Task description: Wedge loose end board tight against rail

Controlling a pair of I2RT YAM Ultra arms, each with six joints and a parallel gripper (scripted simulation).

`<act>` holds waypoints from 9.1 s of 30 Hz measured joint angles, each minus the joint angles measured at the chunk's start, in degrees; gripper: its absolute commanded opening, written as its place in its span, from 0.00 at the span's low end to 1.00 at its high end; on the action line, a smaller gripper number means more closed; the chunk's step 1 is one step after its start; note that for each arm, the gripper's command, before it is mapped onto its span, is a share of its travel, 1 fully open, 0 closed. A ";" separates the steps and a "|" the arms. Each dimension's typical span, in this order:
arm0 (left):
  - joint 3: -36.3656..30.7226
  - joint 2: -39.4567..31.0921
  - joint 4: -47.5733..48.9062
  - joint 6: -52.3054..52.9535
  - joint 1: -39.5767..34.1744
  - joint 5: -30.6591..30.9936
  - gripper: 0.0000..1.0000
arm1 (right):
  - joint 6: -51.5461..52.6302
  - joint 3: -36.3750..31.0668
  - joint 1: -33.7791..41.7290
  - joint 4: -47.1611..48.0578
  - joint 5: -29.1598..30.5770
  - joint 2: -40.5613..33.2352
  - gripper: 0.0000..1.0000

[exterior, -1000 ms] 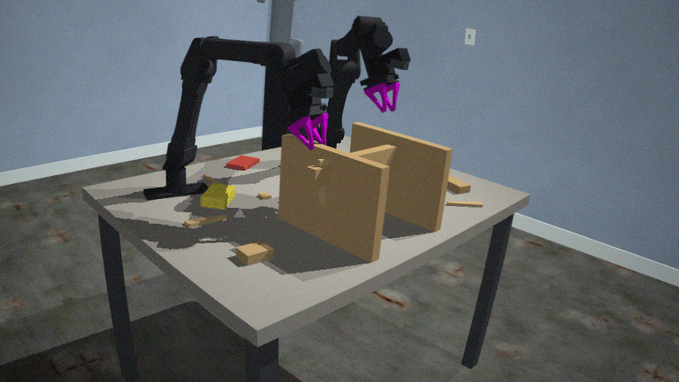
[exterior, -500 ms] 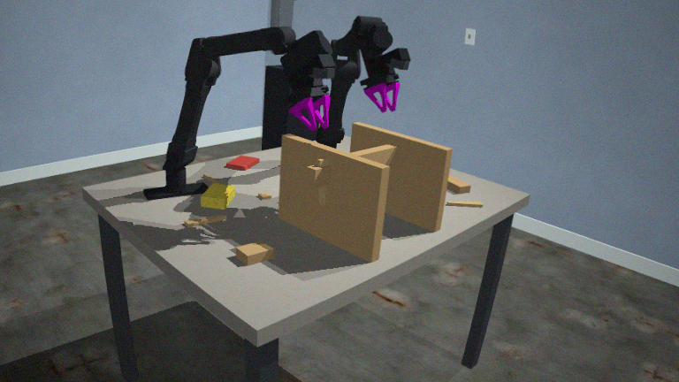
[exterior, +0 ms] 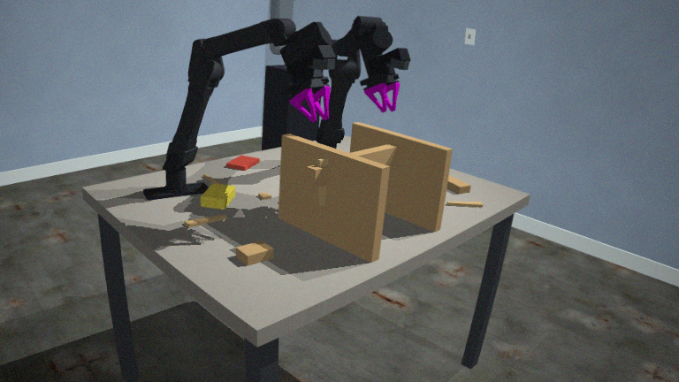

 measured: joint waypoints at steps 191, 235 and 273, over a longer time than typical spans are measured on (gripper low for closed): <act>-78.93 -21.55 31.95 123.25 23.41 13.14 0.42 | -19.39 -66.10 -38.05 73.31 -12.90 -48.87 0.41; -84.65 -17.77 41.62 123.25 23.41 13.16 0.02 | -19.39 -66.10 -38.05 73.31 -12.90 -48.87 0.41; -77.75 -21.97 31.28 122.77 23.41 13.16 0.02 | -19.39 -66.10 -38.05 73.31 -12.90 -48.87 0.41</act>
